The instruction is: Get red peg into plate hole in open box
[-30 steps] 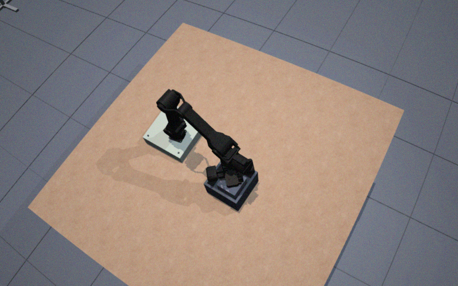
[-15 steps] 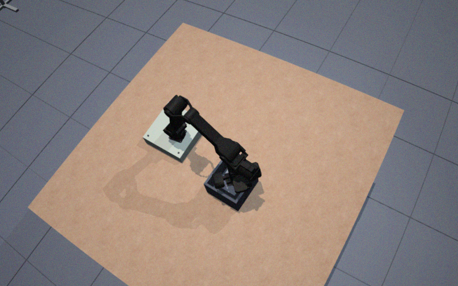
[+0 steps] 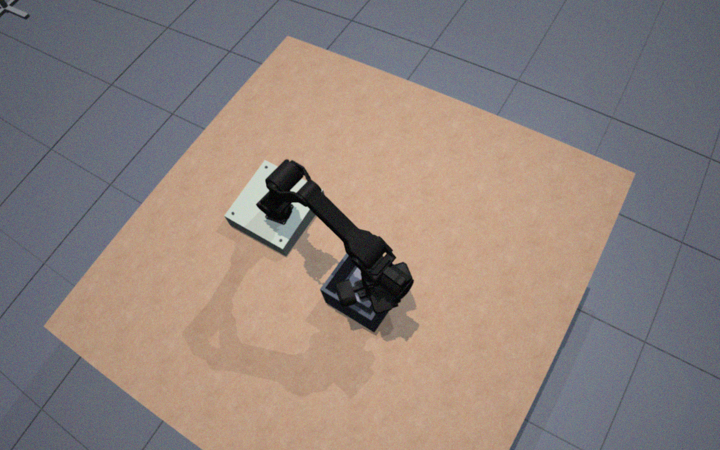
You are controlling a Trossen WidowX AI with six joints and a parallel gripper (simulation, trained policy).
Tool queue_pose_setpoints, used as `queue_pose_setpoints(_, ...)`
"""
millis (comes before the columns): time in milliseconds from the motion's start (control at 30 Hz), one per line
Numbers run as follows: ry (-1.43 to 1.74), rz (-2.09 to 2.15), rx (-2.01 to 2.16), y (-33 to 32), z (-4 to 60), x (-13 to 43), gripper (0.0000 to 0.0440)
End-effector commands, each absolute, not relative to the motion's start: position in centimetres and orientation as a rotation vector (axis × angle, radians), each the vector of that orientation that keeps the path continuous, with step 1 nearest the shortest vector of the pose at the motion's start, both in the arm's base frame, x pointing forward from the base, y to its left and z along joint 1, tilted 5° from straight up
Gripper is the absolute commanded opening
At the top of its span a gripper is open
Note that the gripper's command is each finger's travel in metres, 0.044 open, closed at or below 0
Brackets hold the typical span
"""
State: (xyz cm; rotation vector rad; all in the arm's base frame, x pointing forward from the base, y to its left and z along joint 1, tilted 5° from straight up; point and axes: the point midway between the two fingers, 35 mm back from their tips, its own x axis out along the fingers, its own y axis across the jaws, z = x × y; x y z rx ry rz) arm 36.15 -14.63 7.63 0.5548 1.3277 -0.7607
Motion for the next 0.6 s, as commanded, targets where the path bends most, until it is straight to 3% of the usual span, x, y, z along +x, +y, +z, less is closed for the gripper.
queue_pose_setpoints(0, 1.335, -0.756, 0.549, -15.3, 7.3, 36.6, 0.0076)
queue_pose_setpoints(567, 1.358, -0.742, 0.543, -17.6, 7.2, 37.1, 0.0074)
